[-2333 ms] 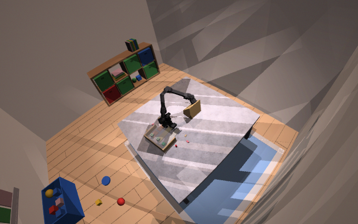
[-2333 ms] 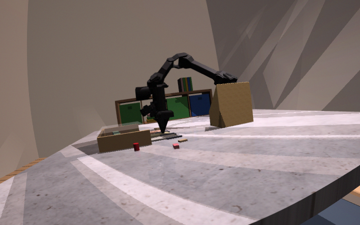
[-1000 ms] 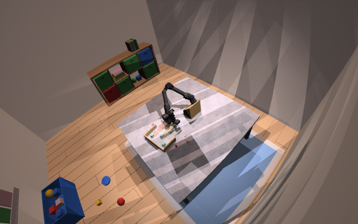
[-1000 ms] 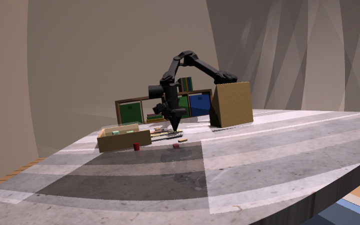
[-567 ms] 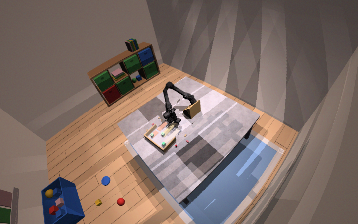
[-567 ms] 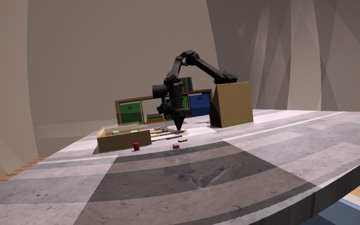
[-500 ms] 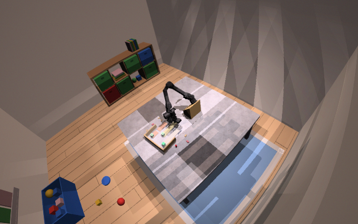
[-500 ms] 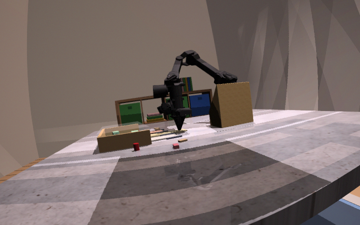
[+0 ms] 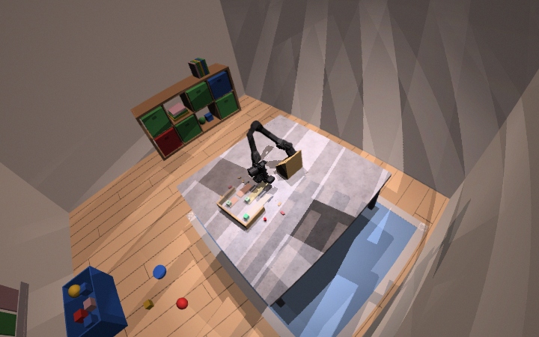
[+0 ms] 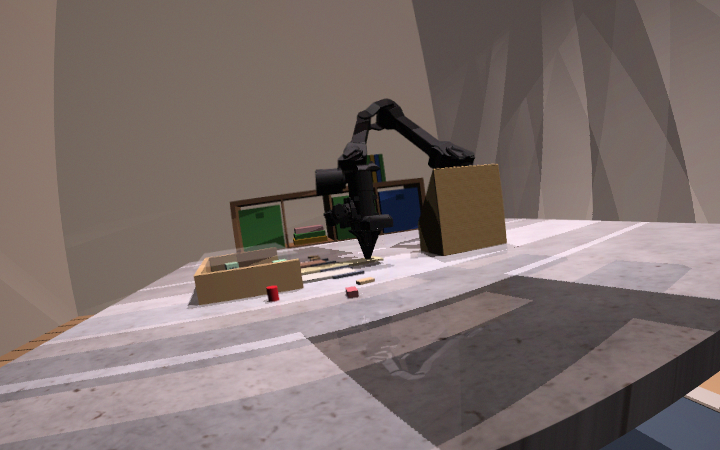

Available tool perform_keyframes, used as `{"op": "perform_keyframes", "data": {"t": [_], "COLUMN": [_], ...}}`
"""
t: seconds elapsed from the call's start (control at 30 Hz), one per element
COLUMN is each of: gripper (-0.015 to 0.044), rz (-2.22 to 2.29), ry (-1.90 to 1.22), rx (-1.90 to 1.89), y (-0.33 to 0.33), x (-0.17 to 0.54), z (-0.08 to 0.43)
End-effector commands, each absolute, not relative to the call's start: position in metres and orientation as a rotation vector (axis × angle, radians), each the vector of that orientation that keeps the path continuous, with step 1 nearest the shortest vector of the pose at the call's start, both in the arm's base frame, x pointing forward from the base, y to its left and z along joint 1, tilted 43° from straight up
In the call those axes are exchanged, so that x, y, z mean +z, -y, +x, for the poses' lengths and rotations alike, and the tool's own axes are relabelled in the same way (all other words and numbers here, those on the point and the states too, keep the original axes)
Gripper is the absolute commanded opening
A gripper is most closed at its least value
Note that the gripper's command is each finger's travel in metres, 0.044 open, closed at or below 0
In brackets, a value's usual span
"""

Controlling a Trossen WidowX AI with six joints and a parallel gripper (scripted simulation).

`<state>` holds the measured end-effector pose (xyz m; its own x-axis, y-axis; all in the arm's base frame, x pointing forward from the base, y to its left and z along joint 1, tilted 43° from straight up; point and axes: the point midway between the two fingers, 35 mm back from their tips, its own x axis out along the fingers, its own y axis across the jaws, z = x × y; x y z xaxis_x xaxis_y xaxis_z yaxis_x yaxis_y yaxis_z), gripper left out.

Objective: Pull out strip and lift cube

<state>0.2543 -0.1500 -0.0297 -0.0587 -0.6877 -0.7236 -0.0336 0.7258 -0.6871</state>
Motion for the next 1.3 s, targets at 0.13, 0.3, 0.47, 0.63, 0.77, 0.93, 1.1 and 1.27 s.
{"op": "perform_keyframes", "data": {"t": [0.13,0.3,0.47,0.63,0.77,0.93,1.1,1.27], "gripper": [0.0,0.0,0.0,0.0,0.0,0.0,0.0,0.0], "rz": [-0.602,-0.602,-0.602,-0.602,-0.602,-0.603,-0.603,-0.603], "ry": [-1.583,-1.584,-1.584,-1.585,-1.585,-1.585,-1.586,-1.586], "rx": [-0.592,-0.592,-0.592,-0.591,-0.591,-0.591,-0.591,-0.591], "y": [0.152,0.152,0.151,0.151,0.151,0.15,0.15,0.15], "x": [-0.032,-0.032,-0.031,-0.031,-0.031,-0.03,-0.03,-0.029], "z": [0.234,0.226,0.219,0.212,0.207,0.199,0.191,0.185]}}
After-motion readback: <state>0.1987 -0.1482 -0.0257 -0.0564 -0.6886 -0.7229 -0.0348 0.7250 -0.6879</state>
